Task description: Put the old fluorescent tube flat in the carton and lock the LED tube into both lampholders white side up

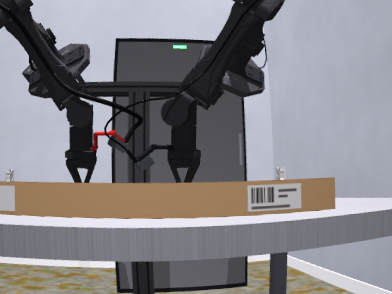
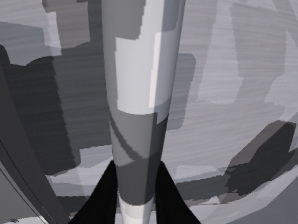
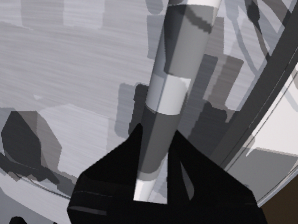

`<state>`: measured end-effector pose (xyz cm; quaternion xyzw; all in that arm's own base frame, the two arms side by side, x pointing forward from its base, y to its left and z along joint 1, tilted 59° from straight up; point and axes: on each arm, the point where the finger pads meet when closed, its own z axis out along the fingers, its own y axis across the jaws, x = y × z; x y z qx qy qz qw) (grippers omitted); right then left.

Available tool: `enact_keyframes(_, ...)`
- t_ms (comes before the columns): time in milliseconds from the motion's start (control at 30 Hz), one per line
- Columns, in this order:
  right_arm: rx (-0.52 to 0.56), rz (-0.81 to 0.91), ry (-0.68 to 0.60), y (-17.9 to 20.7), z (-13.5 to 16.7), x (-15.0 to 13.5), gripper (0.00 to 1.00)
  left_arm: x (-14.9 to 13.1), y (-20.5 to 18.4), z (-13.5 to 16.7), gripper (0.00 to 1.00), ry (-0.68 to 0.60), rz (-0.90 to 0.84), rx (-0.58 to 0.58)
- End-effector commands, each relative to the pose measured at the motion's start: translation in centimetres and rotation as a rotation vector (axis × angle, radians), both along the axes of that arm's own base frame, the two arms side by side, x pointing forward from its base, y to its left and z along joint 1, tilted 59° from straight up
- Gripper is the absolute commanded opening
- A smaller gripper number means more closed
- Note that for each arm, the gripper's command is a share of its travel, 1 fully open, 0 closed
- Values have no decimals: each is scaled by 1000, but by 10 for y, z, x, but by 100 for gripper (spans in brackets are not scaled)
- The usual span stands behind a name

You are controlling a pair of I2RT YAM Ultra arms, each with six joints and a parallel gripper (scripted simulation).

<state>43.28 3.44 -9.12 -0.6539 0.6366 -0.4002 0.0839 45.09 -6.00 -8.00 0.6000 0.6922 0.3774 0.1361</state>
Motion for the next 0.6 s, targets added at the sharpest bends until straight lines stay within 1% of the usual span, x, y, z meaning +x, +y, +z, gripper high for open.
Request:
enact_keyframes(0, -20, 51, -9, 8, -11, -9, 11, -9, -8, -7, 11, -16, -44, 30)
enact_keyframes(200, -26, 66, -47, 8, -10, -9, 11, -10, -8, -7, 11, -50, -55, 41)
enact_keyframes(233, -23, 67, -6, 7, -17, -15, 11, -15, -8, -10, 11, -20, -57, 37)
enact_keyframes(300, -23, 67, -6, 7, -17, -15, 11, -15, -8, -10, 11, -20, -57, 37)
enact_keyframes(333, -31, 62, -49, 5, -11, -10, 11, -11, -7, -7, 11, -54, -55, 44)
enact_keyframes(567, -34, 86, -94, 7, -10, -10, 11, -11, -7, -7, 11, -100, -68, 54)
